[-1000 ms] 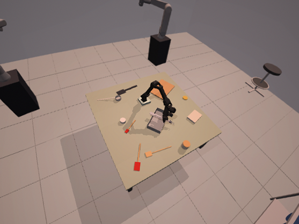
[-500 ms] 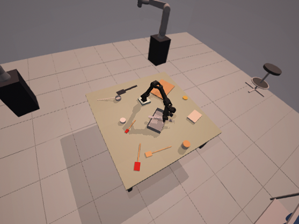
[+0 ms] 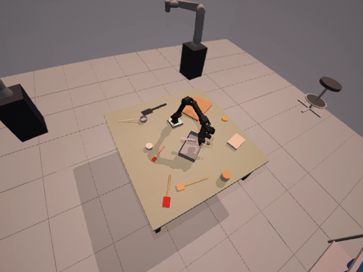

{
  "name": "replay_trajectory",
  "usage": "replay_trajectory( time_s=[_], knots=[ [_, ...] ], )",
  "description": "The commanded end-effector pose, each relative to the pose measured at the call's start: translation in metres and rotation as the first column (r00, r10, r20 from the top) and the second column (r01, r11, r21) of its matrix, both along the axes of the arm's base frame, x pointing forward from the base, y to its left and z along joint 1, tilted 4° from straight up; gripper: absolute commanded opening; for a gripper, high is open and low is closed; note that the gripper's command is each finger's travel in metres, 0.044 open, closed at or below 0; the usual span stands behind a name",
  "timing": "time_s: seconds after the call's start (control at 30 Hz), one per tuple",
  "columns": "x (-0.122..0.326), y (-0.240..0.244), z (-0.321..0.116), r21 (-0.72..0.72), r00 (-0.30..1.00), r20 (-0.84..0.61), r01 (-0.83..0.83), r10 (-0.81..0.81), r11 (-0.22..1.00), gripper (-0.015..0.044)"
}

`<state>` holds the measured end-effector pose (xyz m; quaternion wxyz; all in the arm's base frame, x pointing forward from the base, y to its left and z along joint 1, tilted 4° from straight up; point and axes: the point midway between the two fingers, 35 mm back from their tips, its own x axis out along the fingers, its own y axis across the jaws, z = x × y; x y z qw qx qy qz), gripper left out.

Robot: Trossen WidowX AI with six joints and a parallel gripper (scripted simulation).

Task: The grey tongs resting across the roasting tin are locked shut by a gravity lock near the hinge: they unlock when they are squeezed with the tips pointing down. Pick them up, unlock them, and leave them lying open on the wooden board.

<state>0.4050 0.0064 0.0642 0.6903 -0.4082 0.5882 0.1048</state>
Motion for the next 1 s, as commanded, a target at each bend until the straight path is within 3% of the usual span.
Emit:
replay_trajectory(
  time_s=[0.0, 0.37, 0.97],
  knots=[
    [0.0033, -0.0005, 0.0267, 0.004, 1.0, 0.026, -0.006, 0.006, 1.0, -0.015],
    [0.0034, -0.0007, 0.026, 0.018, 1.0, 0.014, 0.001, -0.001, 1.0, -0.015],
    [0.0, -0.0042, 0.0209, 0.257, 0.969, -0.209, 0.184, -0.131, 0.949, -0.015]
  ],
)
